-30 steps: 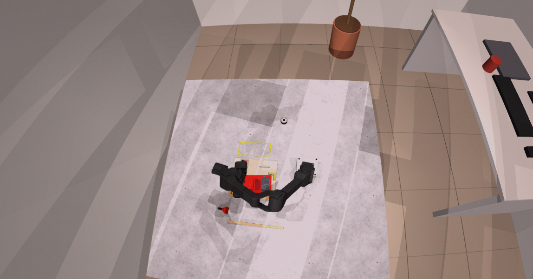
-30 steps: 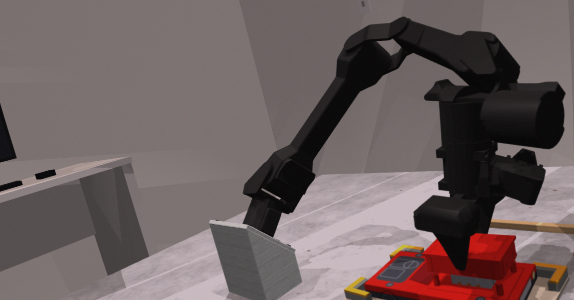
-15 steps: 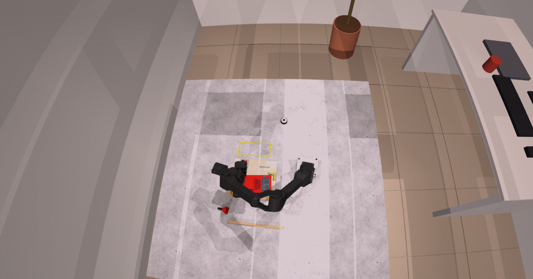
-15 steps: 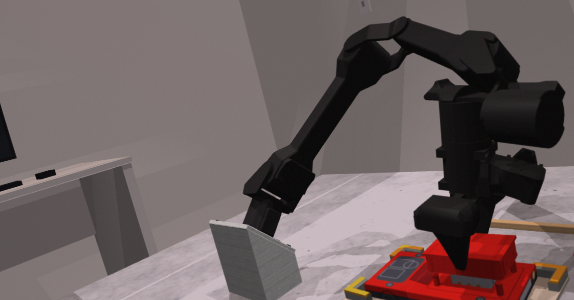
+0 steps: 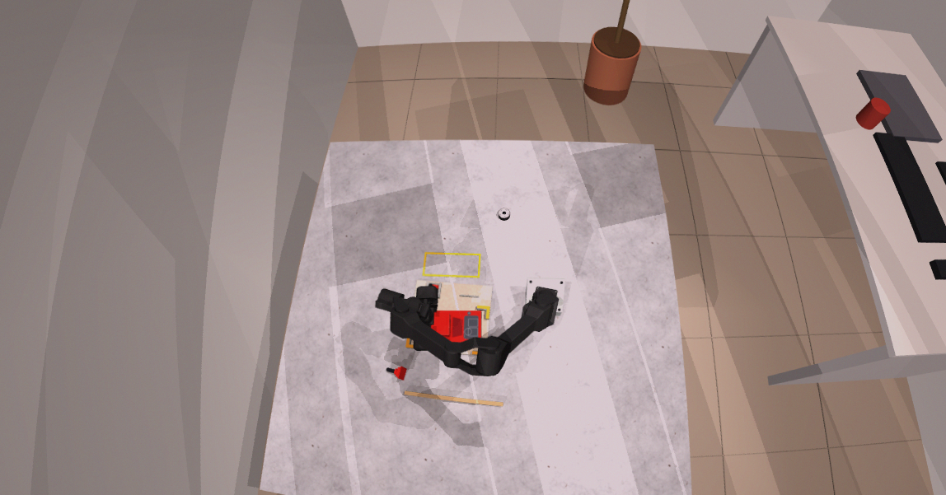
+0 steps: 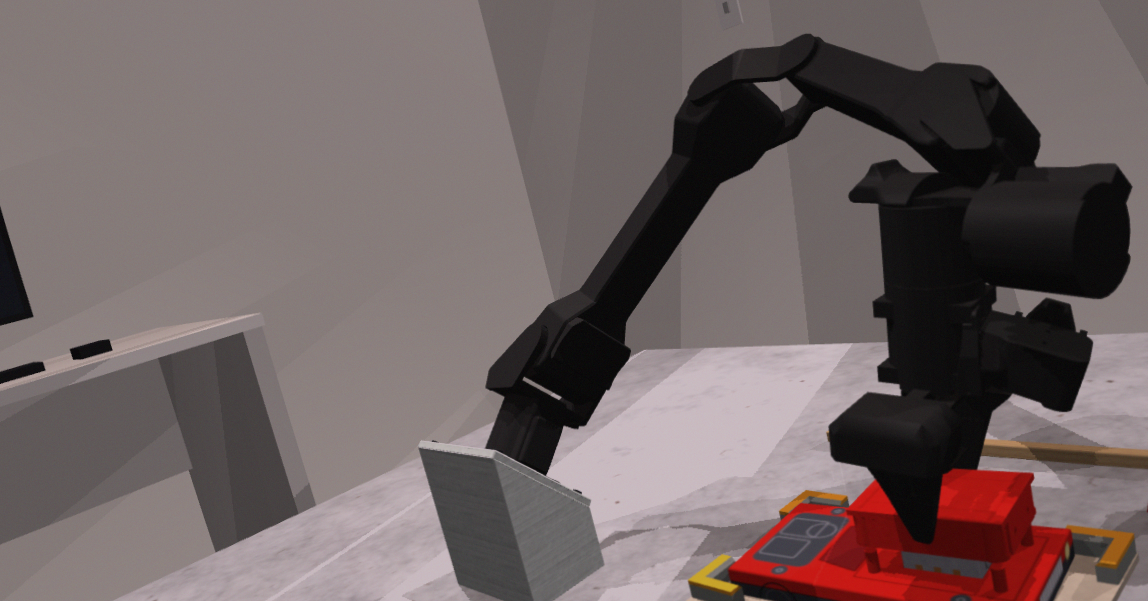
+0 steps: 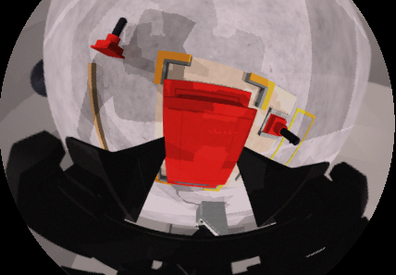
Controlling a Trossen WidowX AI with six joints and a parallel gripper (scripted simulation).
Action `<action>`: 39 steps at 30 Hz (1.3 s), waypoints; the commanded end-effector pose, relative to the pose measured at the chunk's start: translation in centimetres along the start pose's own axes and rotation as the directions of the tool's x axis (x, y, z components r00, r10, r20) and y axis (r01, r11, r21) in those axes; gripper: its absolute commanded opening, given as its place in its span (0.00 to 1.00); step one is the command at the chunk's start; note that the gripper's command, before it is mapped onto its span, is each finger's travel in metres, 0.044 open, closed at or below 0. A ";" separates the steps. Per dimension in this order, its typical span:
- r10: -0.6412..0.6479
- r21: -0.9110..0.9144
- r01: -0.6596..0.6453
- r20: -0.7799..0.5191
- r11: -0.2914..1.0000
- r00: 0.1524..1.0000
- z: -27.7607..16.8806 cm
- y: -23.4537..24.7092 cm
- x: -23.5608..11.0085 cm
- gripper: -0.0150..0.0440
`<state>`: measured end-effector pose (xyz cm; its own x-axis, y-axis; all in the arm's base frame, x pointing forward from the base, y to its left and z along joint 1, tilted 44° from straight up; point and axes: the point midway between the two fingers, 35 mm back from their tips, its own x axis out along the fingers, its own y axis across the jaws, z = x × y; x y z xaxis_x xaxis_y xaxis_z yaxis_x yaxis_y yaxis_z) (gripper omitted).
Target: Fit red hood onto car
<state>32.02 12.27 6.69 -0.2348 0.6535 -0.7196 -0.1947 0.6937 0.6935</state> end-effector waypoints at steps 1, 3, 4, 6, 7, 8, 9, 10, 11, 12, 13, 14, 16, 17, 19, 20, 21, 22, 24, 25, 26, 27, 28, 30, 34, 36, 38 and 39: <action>0.005 0.004 -0.005 0.002 1.000 1.000 0.0 0.0 0.1 0.25; 0.005 0.004 -0.005 0.002 1.000 1.000 0.1 0.0 0.2 0.25; 0.005 0.004 -0.005 0.002 1.000 1.000 0.1 0.0 0.3 0.25; 0.005 0.004 -0.005 0.002 1.000 1.000 0.1 0.0 0.4 0.25; 0.005 0.004 -0.005 0.002 1.000 1.000 0.1 0.0 0.4 0.25; 0.005 0.004 -0.005 0.002 1.000 1.000 0.1 0.0 0.5 0.25; 0.005 0.004 -0.005 0.002 1.000 1.000 0.1 0.0 0.5 0.25; 0.005 0.004 -0.005 0.002 1.000 1.000 0.1 0.0 0.5 0.25; 0.005 0.004 -0.005 0.002 1.000 1.000 0.1 0.0 0.6 0.25; 0.005 0.004 -0.005 0.002 1.000 1.000 0.1 0.0 0.6 0.25; 0.005 0.004 -0.005 0.002 1.000 1.000 0.1 0.0 0.7 0.25; 0.005 0.004 -0.005 0.002 1.000 1.000 0.1 0.0 0.7 0.25; 0.005 0.004 -0.005 0.002 1.000 1.000 0.1 0.0 0.8 0.25; 0.005 0.004 -0.005 0.002 1.000 1.000 0.2 0.0 0.9 0.25; 0.005 0.004 -0.005 0.002 1.000 1.000 0.2 0.0 0.9 0.25; 0.005 0.004 -0.005 0.002 1.000 1.000 0.2 0.0 1.0 0.25; 0.005 0.004 -0.005 0.002 1.000 1.000 0.2 0.0 1.0 0.25; 0.005 0.004 -0.005 0.002 1.000 1.000 0.2 0.0 1.1 0.25; 0.005 0.004 -0.005 0.002 1.000 1.000 0.2 0.0 1.1 0.25; 0.005 0.004 -0.005 0.002 1.000 1.000 0.2 0.0 1.2 0.25; 0.005 0.004 -0.005 0.002 1.000 1.000 0.2 0.0 1.2 0.25; 0.005 0.004 -0.005 0.002 1.000 1.000 0.2 0.0 1.3 0.25; 0.005 0.004 -0.005 0.002 1.000 1.000 0.2 0.0 1.3 0.25; 0.005 0.004 -0.005 0.002 1.000 1.000 0.2 0.0 1.4 0.25; 0.005 0.004 -0.005 0.002 1.000 1.000 0.2 0.0 1.5 0.25; 0.005 0.004 -0.005 0.002 1.000 1.000 0.2 0.0 1.6 0.25; 0.005 0.004 -0.005 0.002 1.000 1.000 0.2 0.0 1.7 0.25; 0.005 0.004 -0.005 0.002 1.000 1.000 0.2 0.0 1.7 0.25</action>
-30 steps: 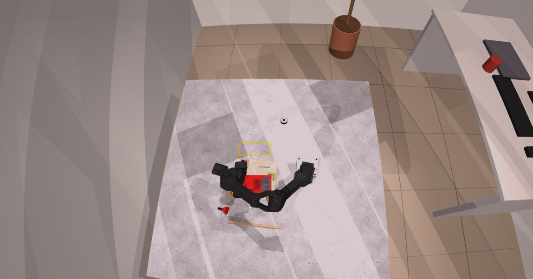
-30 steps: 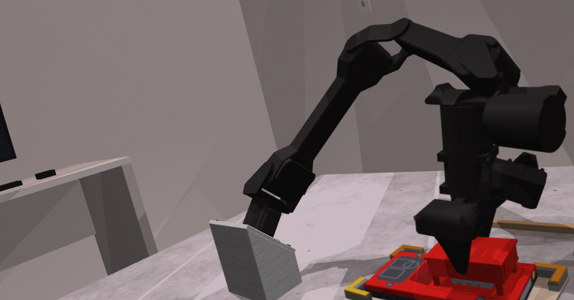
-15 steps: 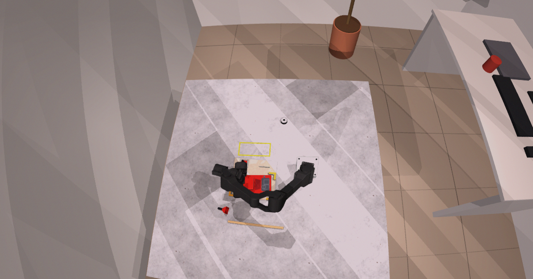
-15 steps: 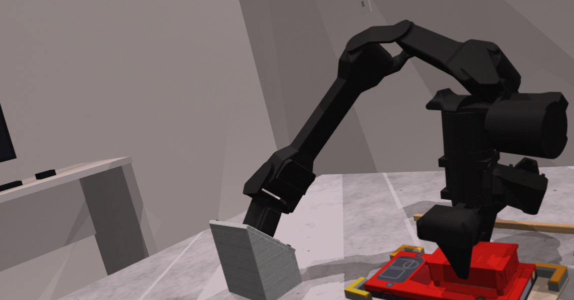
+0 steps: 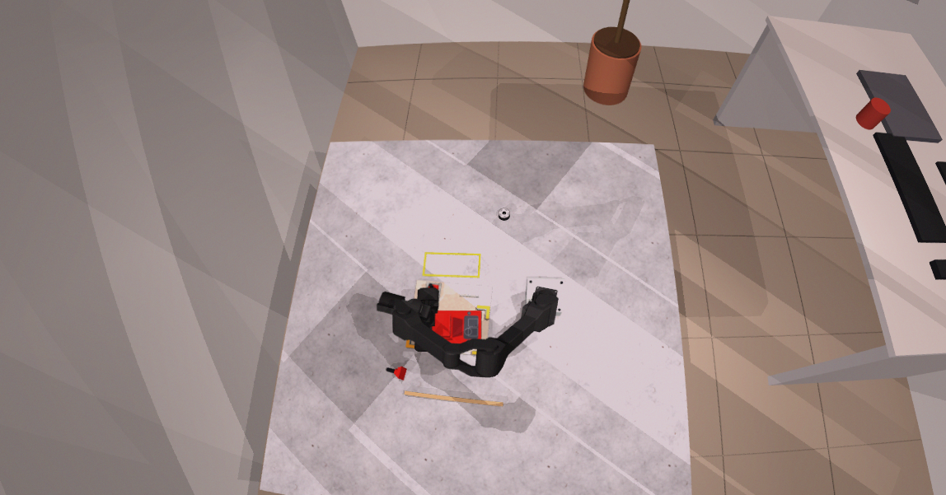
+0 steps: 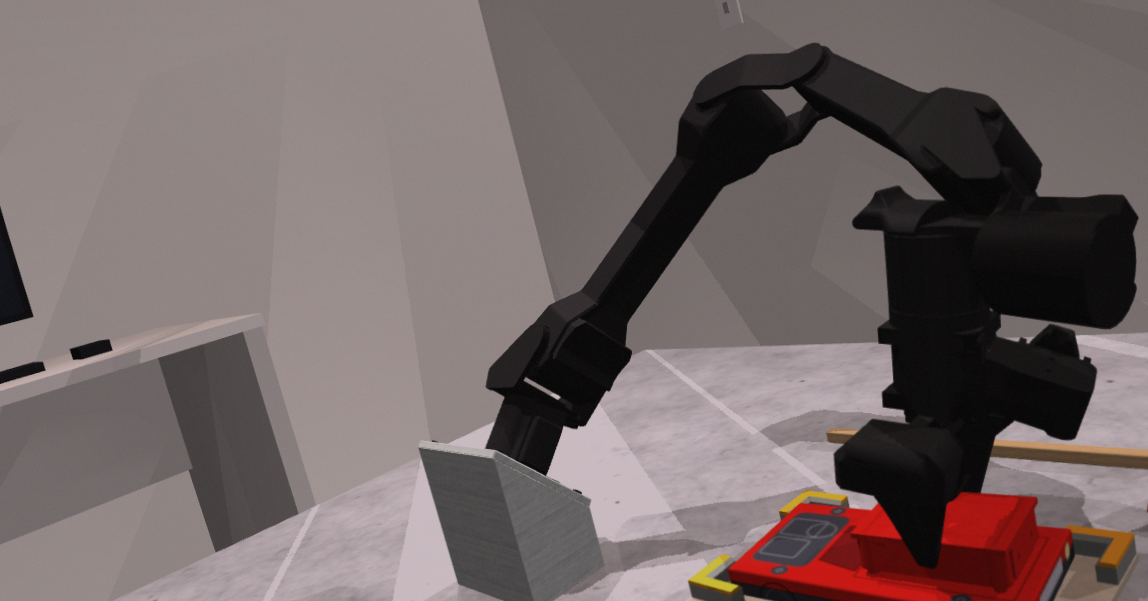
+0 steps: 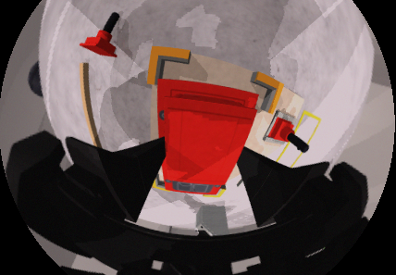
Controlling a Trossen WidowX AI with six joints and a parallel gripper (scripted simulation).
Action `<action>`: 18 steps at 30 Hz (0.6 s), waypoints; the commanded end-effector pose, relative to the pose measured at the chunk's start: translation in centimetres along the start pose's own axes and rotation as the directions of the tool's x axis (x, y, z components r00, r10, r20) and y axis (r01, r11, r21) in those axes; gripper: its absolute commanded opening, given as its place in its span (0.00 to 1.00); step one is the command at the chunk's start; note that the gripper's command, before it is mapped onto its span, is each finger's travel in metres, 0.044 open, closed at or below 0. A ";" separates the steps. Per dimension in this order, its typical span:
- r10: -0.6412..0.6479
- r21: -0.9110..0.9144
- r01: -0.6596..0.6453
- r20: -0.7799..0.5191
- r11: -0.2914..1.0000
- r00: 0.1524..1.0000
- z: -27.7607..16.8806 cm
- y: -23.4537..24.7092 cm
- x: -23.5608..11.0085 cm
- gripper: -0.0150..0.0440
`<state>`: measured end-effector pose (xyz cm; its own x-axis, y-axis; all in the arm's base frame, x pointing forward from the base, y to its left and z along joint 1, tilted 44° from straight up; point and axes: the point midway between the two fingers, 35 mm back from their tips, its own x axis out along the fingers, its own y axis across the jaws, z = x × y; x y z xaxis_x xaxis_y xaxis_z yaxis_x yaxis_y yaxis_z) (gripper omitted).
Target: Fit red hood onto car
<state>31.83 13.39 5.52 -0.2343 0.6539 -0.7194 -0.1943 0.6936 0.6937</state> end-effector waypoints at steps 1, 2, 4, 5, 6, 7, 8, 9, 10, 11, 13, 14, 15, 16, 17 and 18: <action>0.005 0.004 -0.005 0.001 1.000 1.000 0.0 0.0 0.2 0.25; 0.005 0.004 -0.005 0.001 1.000 1.000 0.0 0.0 0.2 0.25; 0.004 0.003 -0.004 0.001 1.000 1.000 0.0 0.0 0.2 0.25; 0.002 0.001 -0.002 0.000 1.000 1.000 0.0 0.0 0.1 0.25; 0.001 0.000 -0.001 0.000 1.000 1.000 0.0 0.0 0.1 0.25; 0.000 0.000 0.000 0.000 1.000 1.000 0.0 0.0 0.1 0.25; 0.000 0.000 0.000 0.000 1.000 1.000 0.0 0.0 0.1 0.25; 0.000 -0.001 0.000 -0.001 1.000 1.000 0.0 0.0 0.2 0.30; 0.000 -0.001 0.000 -0.001 1.000 1.000 0.0 0.0 0.2 0.34; 0.000 -0.001 0.000 -0.001 1.000 1.000 0.0 0.0 0.2 0.39; 0.000 -0.001 0.000 -0.001 1.000 1.000 0.0 0.0 0.2 0.48; 0.000 -0.001 0.000 -0.001 1.000 1.000 0.0 0.0 0.2 0.52; 0.000 -0.001 0.000 -0.001 1.000 1.000 0.0 0.0 0.2 0.57; 0.000 -0.001 0.000 -0.001 1.000 1.000 0.0 0.0 0.2 0.61; 0.000 -0.001 0.000 -0.001 1.000 1.000 0.0 0.0 0.2 0.65; 0.000 -0.001 0.000 -0.001 1.000 1.000 0.0 0.0 0.2 0.70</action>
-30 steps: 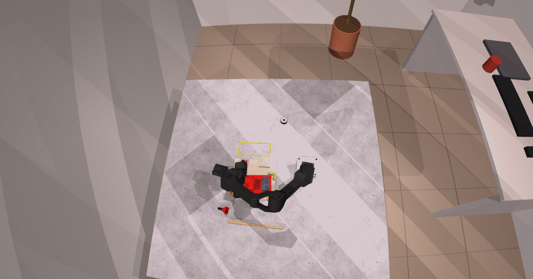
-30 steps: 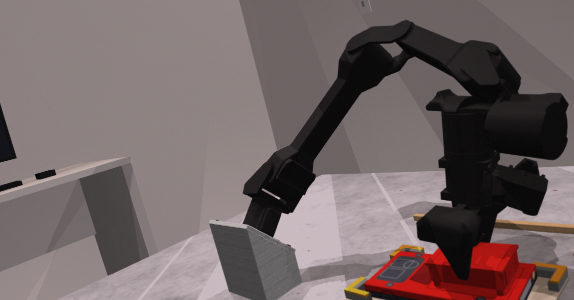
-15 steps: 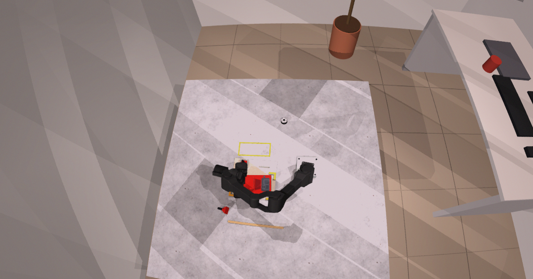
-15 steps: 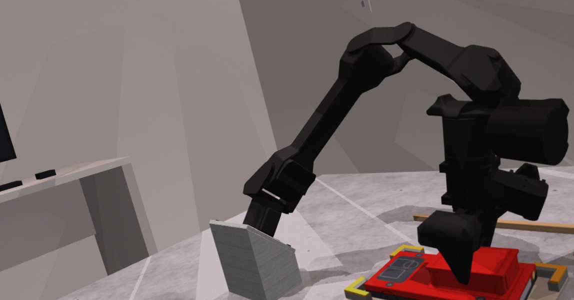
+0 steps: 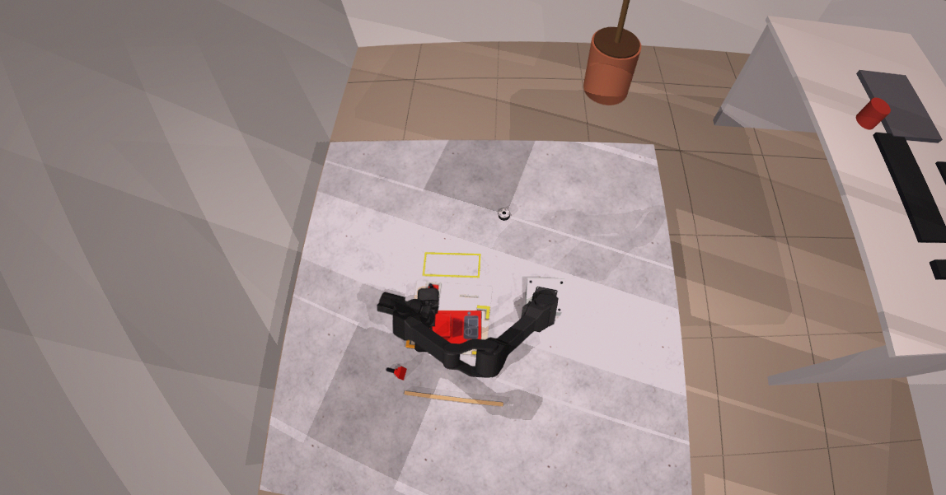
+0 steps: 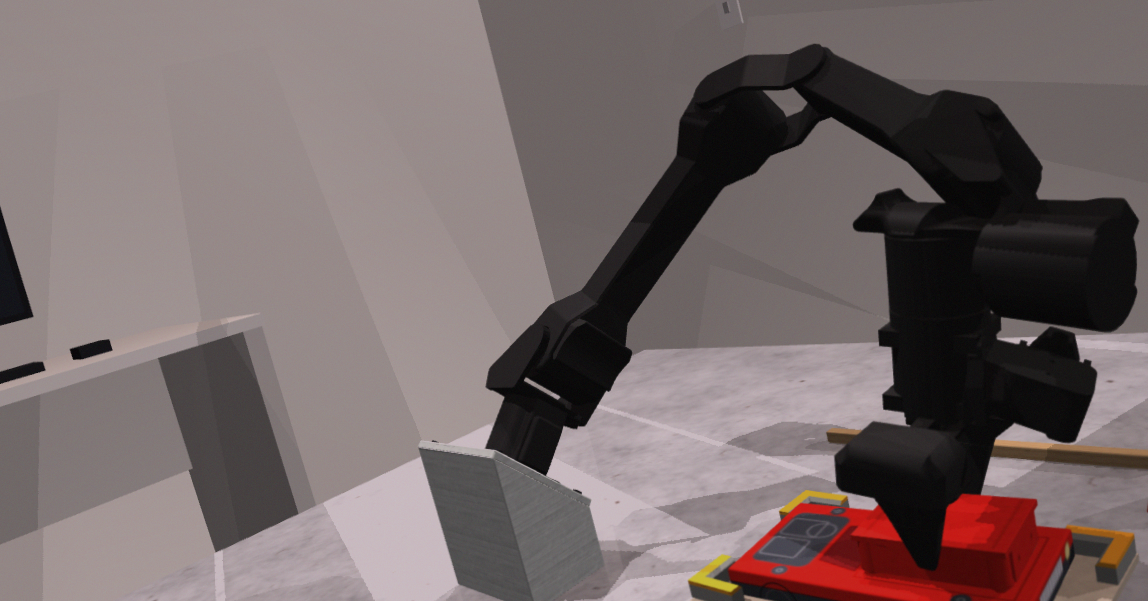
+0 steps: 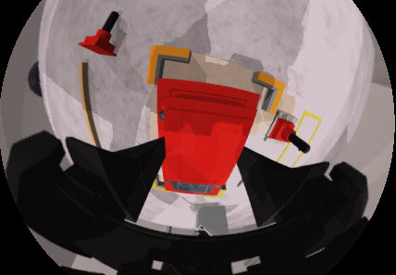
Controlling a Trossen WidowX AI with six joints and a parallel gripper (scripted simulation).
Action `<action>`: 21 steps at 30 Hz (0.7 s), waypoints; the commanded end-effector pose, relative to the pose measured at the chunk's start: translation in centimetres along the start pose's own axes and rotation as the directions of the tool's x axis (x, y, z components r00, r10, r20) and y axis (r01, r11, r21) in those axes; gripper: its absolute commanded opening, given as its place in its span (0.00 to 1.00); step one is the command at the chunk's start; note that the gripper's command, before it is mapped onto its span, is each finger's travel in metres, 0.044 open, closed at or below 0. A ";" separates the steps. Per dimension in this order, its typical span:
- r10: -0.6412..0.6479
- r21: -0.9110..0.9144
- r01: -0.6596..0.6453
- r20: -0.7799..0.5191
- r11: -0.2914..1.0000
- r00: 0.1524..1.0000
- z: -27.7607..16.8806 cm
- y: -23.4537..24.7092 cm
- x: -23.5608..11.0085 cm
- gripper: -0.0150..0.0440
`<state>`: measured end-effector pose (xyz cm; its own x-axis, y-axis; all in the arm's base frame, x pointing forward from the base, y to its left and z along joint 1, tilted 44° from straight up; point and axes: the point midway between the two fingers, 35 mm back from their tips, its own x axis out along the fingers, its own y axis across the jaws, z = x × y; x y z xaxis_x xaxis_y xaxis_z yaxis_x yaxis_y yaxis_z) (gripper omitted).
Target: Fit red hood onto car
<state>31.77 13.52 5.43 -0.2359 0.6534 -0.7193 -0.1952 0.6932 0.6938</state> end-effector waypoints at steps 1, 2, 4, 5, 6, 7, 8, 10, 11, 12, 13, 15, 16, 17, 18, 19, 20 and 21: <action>0.000 0.000 0.000 0.000 1.000 1.000 0.0 0.0 0.0 0.74; 0.000 0.000 0.000 0.000 1.000 1.000 0.0 0.0 0.0 0.79; 0.000 0.000 0.000 0.000 1.000 1.000 0.0 0.0 0.0 0.88; 0.000 0.000 0.000 0.000 1.000 1.000 0.0 0.0 0.0 0.92; 0.000 0.000 0.000 0.000 1.000 1.000 0.0 0.0 0.0 0.97; 0.000 0.000 0.000 0.000 1.000 1.000 0.0 0.0 0.0 1.00; 0.000 0.000 0.000 0.000 1.000 1.000 0.0 0.0 0.0 1.00; 0.001 0.000 -0.001 0.011 1.000 1.000 -0.1 0.0 -0.6 1.00; 0.001 0.000 -0.001 0.021 1.000 1.000 -0.1 0.0 -1.2 1.00; 0.002 0.000 -0.002 0.033 1.000 0.999 -0.2 -0.1 -1.8 1.00; 0.002 0.001 -0.002 0.049 1.000 0.999 -0.3 -0.1 -2.7 1.00; 0.002 0.001 -0.002 0.088 1.000 0.996 -0.8 -0.1 -4.8 1.00; 0.002 0.001 -0.002 0.106 1.000 0.994 -1.0 -0.1 -5.7 1.00; 0.001 0.001 -0.001 0.120 1.000 0.993 -1.2 -0.1 -6.5 1.00; 0.000 0.001 -0.001 0.129 1.000 0.992 -1.3 -0.1 -6.9 1.00; 0.000 0.001 0.000 0.132 1.000 0.991 -1.4 -0.1 -7.1 1.00; 0.000 0.001 0.000 0.132 1.000 0.991 -1.4 -0.1 -7.1 1.00; 0.000 0.001 0.000 0.132 1.000 0.991 -1.4 -0.1 -7.1 1.00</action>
